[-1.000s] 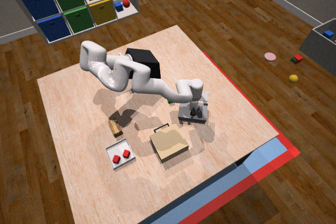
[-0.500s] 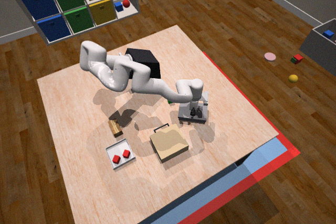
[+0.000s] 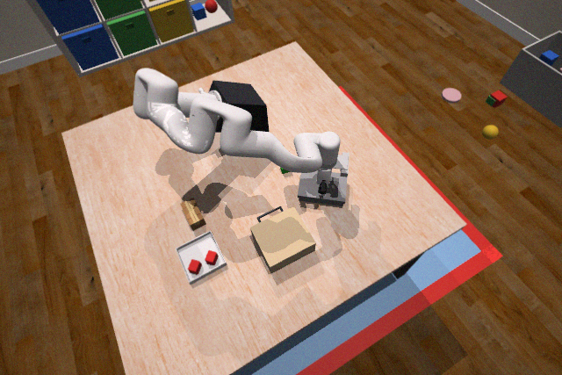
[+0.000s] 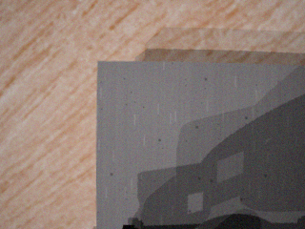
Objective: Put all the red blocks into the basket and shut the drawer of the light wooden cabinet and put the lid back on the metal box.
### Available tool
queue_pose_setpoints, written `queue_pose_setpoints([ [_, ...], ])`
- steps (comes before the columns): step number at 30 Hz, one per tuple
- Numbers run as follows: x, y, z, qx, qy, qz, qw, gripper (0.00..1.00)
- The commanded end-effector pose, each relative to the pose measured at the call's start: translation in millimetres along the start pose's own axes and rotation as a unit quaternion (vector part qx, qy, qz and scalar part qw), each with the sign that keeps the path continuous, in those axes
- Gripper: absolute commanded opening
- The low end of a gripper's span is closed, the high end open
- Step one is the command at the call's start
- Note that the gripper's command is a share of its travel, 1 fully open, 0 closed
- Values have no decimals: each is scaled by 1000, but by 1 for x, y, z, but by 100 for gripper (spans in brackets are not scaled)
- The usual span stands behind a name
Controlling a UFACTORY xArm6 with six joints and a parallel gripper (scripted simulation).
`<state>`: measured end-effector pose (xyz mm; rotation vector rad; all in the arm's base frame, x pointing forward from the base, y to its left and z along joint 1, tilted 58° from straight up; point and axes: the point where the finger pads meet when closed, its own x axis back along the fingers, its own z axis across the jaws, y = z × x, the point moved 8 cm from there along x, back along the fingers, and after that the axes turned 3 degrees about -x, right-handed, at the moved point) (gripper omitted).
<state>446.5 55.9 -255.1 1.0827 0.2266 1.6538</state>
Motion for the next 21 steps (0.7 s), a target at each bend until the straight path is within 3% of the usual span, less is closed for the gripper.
queue_pose_setpoints([
  [1,5,-1,1,-1,1,2,1000,100],
  [10,17,-1,1,-1,1,2,1000,100],
  [21,49,-1,1,-1,1,2,1000,100],
])
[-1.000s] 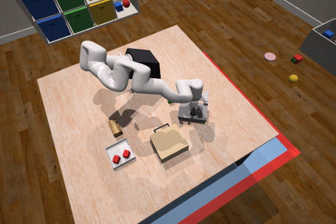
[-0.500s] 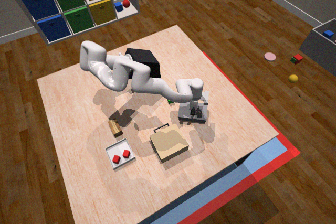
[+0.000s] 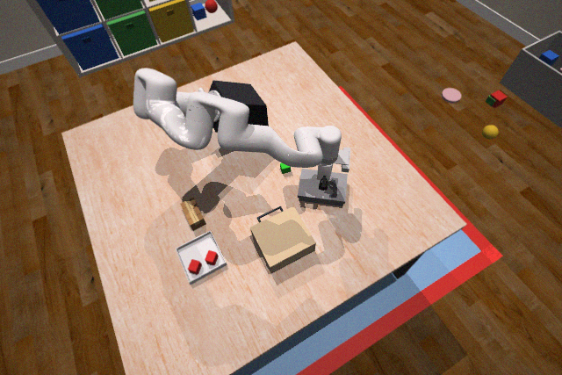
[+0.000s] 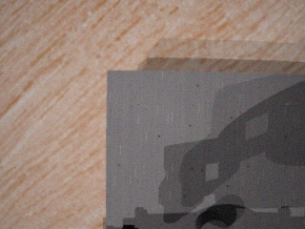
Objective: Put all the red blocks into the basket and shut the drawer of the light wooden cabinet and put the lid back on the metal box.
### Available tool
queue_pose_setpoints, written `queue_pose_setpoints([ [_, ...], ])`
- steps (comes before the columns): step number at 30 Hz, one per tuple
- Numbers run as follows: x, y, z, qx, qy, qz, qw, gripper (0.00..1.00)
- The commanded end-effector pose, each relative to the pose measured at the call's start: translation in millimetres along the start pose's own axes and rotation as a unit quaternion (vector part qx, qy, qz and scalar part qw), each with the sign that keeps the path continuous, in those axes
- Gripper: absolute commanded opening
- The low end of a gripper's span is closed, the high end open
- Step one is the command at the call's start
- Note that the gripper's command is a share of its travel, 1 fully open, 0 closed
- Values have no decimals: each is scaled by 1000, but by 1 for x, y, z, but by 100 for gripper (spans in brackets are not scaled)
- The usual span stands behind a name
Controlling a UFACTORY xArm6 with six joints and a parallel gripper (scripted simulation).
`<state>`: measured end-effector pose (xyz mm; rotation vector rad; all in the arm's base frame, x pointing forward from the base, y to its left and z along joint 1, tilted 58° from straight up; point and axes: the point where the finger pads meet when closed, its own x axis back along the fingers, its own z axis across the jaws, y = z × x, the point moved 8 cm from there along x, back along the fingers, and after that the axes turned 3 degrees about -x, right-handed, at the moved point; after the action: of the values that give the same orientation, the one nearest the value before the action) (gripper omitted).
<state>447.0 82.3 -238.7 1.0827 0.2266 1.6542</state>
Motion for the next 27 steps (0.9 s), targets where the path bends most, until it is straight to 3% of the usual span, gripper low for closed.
queue_pose_setpoints([
  [1,21,-1,1,-1,1,2,1000,100],
  [18,68,0,1,-1,0,2,1000,100],
  [27,79,0,1,-1,1,2,1000,100],
])
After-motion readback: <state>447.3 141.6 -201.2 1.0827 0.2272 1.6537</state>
